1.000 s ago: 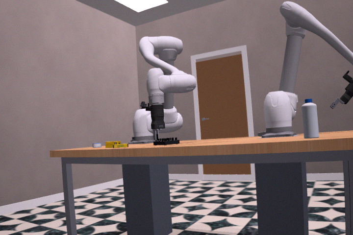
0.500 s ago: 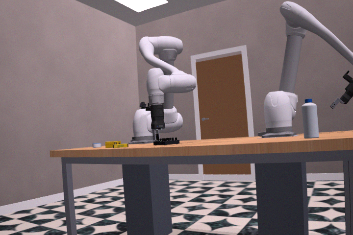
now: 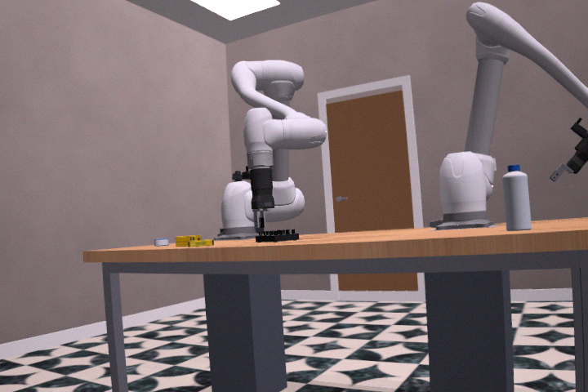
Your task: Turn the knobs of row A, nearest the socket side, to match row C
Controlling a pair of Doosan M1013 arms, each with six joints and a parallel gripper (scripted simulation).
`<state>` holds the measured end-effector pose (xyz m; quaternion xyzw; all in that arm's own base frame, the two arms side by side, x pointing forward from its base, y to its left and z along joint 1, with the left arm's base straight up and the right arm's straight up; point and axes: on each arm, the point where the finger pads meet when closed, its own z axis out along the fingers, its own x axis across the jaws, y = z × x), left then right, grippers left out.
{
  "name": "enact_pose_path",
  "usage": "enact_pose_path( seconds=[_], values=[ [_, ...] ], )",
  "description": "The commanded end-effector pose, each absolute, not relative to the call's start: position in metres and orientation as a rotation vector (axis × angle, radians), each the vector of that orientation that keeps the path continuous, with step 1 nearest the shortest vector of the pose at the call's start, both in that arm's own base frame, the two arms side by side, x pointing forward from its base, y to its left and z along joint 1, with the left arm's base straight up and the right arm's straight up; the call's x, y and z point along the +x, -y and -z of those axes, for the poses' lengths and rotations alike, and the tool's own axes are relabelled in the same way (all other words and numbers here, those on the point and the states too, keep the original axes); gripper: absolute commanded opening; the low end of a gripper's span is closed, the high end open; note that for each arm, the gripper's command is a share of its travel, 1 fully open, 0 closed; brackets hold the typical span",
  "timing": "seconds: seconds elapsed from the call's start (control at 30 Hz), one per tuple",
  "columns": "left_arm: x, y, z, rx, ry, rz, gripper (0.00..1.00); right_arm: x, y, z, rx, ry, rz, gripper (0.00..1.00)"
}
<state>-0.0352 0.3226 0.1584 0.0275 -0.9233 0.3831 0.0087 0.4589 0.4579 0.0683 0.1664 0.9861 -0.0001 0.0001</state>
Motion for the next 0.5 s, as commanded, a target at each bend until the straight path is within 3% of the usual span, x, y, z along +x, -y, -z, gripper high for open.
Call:
enact_pose_path(
  seconds=[0.0,0.47],
  values=[
    [-0.0353,-0.3229,-0.1588,0.086,2.885,-1.195,1.0,0.4592,-0.4584,-0.0814,0.523,-3.097,-0.002,0.46],
    [-0.0353,-0.3229,-0.1588,0.086,2.885,-1.195,1.0,0.4594,-0.4573,-0.087,0.432,-3.111,-0.002,0.46]
  ],
)
